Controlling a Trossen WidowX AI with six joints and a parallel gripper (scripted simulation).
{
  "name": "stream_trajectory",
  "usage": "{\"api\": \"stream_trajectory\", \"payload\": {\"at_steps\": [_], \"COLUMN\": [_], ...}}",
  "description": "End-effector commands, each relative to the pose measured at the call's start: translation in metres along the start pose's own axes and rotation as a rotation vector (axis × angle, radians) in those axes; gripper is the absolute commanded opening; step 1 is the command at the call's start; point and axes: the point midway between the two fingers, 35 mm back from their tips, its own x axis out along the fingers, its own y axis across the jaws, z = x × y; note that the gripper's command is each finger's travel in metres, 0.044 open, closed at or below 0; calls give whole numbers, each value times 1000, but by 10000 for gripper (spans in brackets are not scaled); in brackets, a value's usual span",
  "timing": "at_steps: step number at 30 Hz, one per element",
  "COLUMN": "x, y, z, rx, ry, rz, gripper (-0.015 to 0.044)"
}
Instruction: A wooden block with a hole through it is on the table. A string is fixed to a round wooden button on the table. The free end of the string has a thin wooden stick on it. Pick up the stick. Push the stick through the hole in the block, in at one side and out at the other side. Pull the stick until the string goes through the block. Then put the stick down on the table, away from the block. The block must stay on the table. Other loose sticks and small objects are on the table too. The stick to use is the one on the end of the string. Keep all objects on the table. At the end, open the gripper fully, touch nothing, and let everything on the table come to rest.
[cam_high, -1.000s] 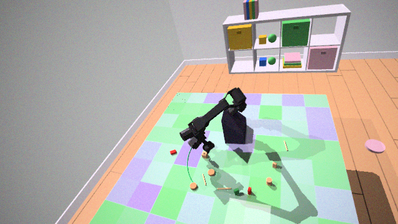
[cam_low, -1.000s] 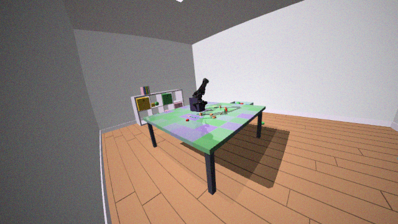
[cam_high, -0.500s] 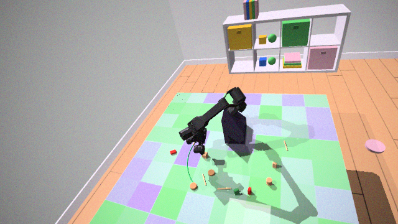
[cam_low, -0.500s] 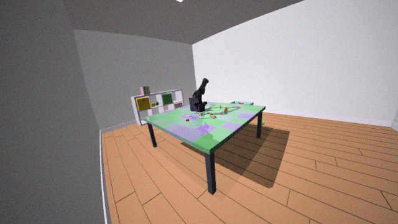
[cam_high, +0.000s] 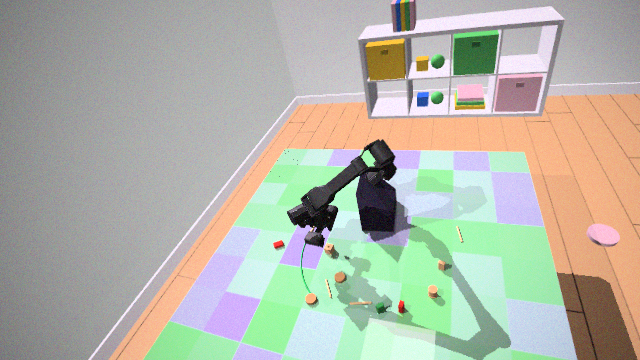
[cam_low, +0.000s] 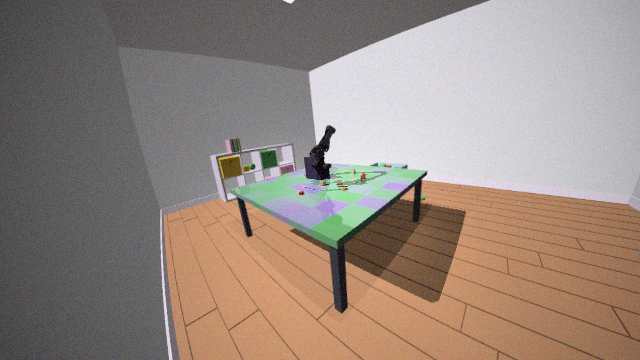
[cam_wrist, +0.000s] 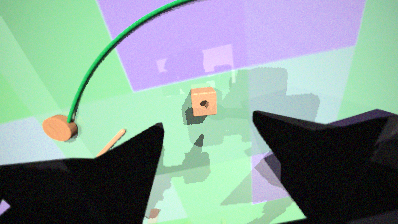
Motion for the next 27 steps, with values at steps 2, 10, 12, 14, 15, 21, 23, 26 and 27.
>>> {"api": "stream_trajectory", "payload": {"at_steps": [2,10,12,14,15,21,23,26,27], "x": [0,0,0,0,0,7,11,16,17], "y": [-1,-1,-1,-1,-1,0,0,0,1], "z": [0,0,0,0,0,1,1,1,1], "rx": [21,21,21,21,21,21,21,21,21], "ry": [-3,-3,-3,-3,-3,-3,-3,-3,-3], "rz": [-4,-4,-4,-4,-4,-3,-3,-3,-3], "gripper": [282,241,241,241,241,241,241,241,241]}}
